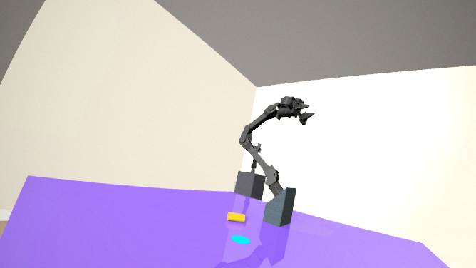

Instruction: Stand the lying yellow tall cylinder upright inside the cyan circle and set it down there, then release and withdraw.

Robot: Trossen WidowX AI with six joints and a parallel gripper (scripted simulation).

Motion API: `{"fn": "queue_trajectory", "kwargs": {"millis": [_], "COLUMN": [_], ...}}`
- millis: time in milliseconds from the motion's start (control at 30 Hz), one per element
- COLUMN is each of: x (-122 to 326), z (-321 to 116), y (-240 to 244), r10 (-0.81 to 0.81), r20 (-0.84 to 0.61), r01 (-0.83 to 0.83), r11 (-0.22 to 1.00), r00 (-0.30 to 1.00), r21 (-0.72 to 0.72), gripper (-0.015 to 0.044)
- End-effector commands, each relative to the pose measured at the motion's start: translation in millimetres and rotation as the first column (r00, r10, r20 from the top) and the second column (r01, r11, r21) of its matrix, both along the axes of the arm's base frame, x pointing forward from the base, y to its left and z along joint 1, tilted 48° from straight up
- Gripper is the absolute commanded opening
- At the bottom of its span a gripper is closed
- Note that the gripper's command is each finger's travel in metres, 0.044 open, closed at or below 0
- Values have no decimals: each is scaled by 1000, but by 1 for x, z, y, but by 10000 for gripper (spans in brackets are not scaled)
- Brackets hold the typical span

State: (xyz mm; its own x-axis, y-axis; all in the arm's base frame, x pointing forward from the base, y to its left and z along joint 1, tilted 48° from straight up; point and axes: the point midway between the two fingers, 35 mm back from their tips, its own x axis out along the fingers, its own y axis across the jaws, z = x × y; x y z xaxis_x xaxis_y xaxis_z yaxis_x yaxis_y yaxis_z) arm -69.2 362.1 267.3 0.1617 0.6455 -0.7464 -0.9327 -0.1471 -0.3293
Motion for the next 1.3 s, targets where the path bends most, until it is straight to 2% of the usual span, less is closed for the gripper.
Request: {"fn": "queue_trajectory", "kwargs": {"millis": [0, 333, 700, 1000, 1267], "x": [42, 136, 222, 274, 302], "z": [-19, -54, -89, -113, -131], "y": [-4, -27, -83, -146, -210], "r10": [-165, -541, -848, -974, -981], "r20": [4, 16, 60, 109, 158], "r01": [165, 539, 844, 970, 980], "r11": [985, 835, 514, 179, -133], "r00": [986, 841, 527, 198, -109], "r21": [-40, -110, -155, -164, -150], "gripper": [309, 309, 309, 309, 309]}}
